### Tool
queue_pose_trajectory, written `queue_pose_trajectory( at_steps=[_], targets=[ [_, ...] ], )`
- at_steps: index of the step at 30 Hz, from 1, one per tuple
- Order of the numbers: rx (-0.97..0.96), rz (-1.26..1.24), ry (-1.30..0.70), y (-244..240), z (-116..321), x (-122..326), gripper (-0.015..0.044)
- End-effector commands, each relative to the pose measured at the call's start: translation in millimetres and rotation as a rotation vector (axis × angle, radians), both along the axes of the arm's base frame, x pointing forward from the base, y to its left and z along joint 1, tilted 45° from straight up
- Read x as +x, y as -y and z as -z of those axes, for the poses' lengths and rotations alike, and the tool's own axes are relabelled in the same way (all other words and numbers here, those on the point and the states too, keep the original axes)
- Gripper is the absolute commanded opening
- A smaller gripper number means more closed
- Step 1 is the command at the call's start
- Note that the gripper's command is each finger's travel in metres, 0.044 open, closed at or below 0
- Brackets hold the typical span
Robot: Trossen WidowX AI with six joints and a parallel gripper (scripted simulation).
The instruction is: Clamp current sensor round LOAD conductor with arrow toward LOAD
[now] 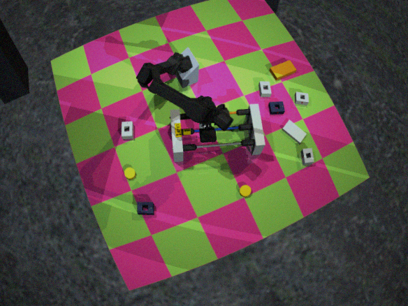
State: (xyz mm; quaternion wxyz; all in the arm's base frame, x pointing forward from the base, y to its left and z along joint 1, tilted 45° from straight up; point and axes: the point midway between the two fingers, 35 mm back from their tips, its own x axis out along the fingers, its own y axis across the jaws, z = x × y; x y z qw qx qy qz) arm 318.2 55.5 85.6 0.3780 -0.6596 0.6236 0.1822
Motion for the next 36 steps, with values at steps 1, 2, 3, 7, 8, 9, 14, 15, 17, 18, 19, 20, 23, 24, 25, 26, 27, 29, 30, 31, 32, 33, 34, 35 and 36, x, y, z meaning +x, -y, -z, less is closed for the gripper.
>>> queue_pose_trajectory(
  at_steps=[1, 2, 3, 7, 8, 9, 14, 15, 17, 18, 19, 20, 23, 24, 25, 26, 27, 29, 30, 31, 32, 33, 34, 35, 36],
  targets=[
    [-0.005, -0.006, 0.0, 5.5, 4.7, 1.0, 0.0],
    [-0.005, -0.006, 0.0, 6.7, 5.8, 1.1, 0.0],
    [-0.006, -0.006, 0.0, 7.6, 6.7, 1.2, 0.0],
    [-0.003, -0.001, 0.002, 4.7, 4.0, 0.9, 0.0],
    [-0.003, -0.001, 0.002, 4.7, 4.0, 0.9, 0.0],
    [-0.003, -0.001, 0.002, 4.7, 4.0, 0.9, 0.0],
    [-0.003, -0.001, 0.002, 4.7, 4.0, 0.9, 0.0],
    [-0.003, -0.001, 0.002, 4.7, 4.0, 0.9, 0.0],
    [-0.003, -0.001, 0.002, 4.7, 4.0, 0.9, 0.0],
    [-0.003, -0.001, 0.002, 4.7, 4.0, 0.9, 0.0],
    [-0.003, -0.001, 0.002, 4.7, 4.0, 0.9, 0.0],
    [-0.003, -0.001, 0.002, 4.7, 4.0, 0.9, 0.0],
    [-0.003, -0.001, 0.002, 4.7, 4.0, 0.9, 0.0],
    [-0.003, -0.001, 0.002, 4.7, 4.0, 0.9, 0.0],
    [-0.003, -0.001, 0.002, 4.7, 4.0, 0.9, 0.0],
    [-0.003, -0.001, 0.002, 4.7, 4.0, 0.9, 0.0],
    [-0.003, -0.001, 0.002, 4.7, 4.0, 0.9, 0.0],
    [-0.003, -0.001, 0.002, 4.7, 4.0, 0.9, 0.0],
    [-0.003, -0.001, 0.002, 4.7, 4.0, 0.9, 0.0],
    [-0.003, -0.001, 0.002, 4.7, 4.0, 0.9, 0.0],
    [-0.003, -0.001, 0.002, 4.7, 4.0, 0.9, 0.0],
    [-0.003, -0.001, 0.002, 4.7, 4.0, 0.9, 0.0],
    [-0.003, -0.001, 0.002, 4.7, 4.0, 0.9, 0.0],
    [-0.003, -0.001, 0.002, 4.7, 4.0, 0.9, 0.0],
    [-0.003, -0.001, 0.002, 4.7, 4.0, 0.9, 0.0]
  ],
)
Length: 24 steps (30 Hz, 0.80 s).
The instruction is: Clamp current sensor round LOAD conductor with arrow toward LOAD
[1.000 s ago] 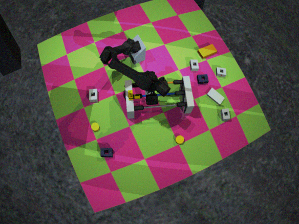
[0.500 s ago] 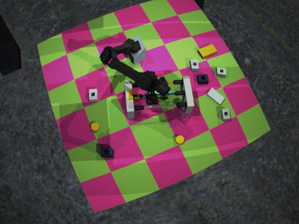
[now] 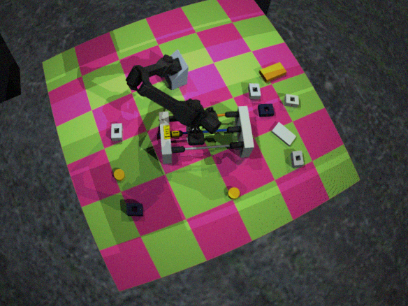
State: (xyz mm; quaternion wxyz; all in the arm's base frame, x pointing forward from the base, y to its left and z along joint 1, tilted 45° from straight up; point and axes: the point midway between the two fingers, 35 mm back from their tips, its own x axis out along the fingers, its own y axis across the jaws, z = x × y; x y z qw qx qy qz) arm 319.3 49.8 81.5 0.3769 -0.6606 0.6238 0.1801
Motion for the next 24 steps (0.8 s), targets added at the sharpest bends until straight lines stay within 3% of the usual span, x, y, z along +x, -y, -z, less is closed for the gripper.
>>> queue_pose_trajectory(
  at_steps=[1, 13, 24],
  targets=[
    [0.002, -0.001, 0.0, -1.0, 0.0, -0.2, 0.0],
    [0.002, -0.001, 0.0, -1.0, 0.0, -0.2, 0.0],
    [0.002, -0.001, 0.0, -1.0, 0.0, -0.2, 0.0289]
  ],
)
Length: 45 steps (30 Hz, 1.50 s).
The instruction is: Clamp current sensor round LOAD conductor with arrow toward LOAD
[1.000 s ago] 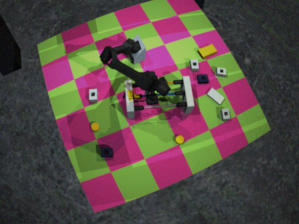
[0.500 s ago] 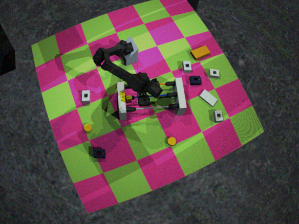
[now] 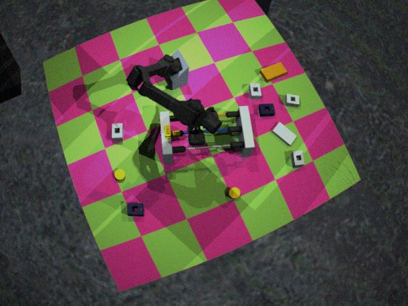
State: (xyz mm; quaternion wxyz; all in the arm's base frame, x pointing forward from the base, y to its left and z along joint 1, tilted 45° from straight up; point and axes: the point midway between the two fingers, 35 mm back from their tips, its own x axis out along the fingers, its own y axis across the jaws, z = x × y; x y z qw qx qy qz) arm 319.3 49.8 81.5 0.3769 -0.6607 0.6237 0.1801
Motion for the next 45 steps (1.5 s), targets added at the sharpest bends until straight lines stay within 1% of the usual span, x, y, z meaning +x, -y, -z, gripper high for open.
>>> queue_pose_trajectory(
  at_steps=[1, 6, 14, 18, 44, 45],
  targets=[
    [0.002, 0.0, 0.0, -1, 0, 0, 0.0315],
    [0.002, 0.0, 0.0, -1, 0, 0, 0.044],
    [0.002, 0.0, -0.001, 1, 2, 0, 0.044],
    [0.002, 0.004, -0.012, 22, 22, 5, 0.044],
    [0.001, 0.004, -0.012, 42, 43, 10, 0.044],
    [0.006, 0.009, -0.009, 39, 41, 9, 0.0414]
  ],
)
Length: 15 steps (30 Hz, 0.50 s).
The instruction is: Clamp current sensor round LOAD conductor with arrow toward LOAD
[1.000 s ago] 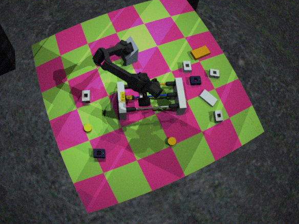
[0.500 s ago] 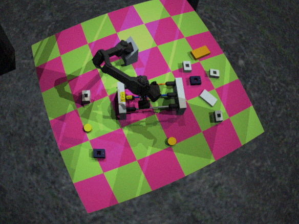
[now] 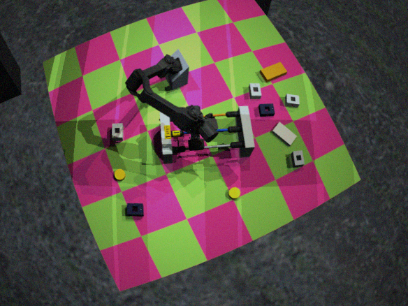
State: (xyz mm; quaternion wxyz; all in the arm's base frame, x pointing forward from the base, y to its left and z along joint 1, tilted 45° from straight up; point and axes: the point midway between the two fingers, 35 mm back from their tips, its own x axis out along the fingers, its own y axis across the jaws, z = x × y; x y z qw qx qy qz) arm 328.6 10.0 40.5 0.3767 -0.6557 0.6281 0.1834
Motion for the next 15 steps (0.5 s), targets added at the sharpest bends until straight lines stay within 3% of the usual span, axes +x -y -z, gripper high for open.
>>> queue_pose_trajectory(
  at_steps=[1, 2, 15],
  targets=[
    [0.0, -0.001, 0.001, -0.7, -0.5, 0.0, 0.0388],
    [0.0, -0.001, 0.001, -0.7, -0.5, 0.0, 0.0361],
    [0.0, -0.001, 0.001, -0.7, -0.5, 0.0, 0.0275]
  ],
)
